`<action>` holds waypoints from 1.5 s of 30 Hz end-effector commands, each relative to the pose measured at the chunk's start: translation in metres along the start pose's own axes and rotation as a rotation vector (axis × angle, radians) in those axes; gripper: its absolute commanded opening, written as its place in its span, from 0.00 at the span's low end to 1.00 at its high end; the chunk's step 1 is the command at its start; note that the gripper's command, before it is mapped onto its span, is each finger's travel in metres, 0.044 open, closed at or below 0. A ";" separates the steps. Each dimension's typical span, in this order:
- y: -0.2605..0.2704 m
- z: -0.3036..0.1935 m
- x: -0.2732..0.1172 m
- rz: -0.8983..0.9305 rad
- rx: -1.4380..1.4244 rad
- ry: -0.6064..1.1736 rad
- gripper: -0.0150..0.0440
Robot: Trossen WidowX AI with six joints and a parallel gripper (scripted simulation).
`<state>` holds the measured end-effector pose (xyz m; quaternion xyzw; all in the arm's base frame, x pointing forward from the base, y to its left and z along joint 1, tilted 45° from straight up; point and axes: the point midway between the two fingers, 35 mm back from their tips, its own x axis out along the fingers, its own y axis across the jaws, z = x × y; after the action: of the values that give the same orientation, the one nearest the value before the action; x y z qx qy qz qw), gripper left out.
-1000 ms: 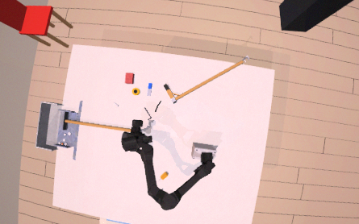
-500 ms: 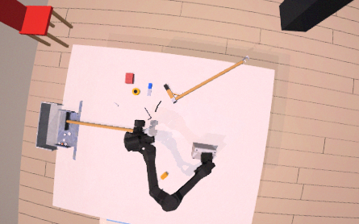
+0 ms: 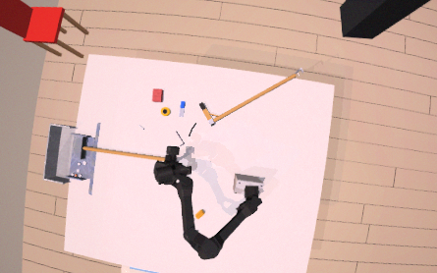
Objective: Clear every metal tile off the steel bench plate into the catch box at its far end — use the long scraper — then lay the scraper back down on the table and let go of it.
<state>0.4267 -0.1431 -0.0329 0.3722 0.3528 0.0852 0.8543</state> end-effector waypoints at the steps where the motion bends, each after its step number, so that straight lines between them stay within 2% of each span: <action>1: -0.003 -0.004 -0.005 -0.004 0.003 -0.004 0.25; 45: -0.005 -0.038 -0.031 -0.005 0.004 -0.006 0.25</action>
<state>0.3828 -0.1373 -0.0377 0.3733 0.3530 0.0813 0.8541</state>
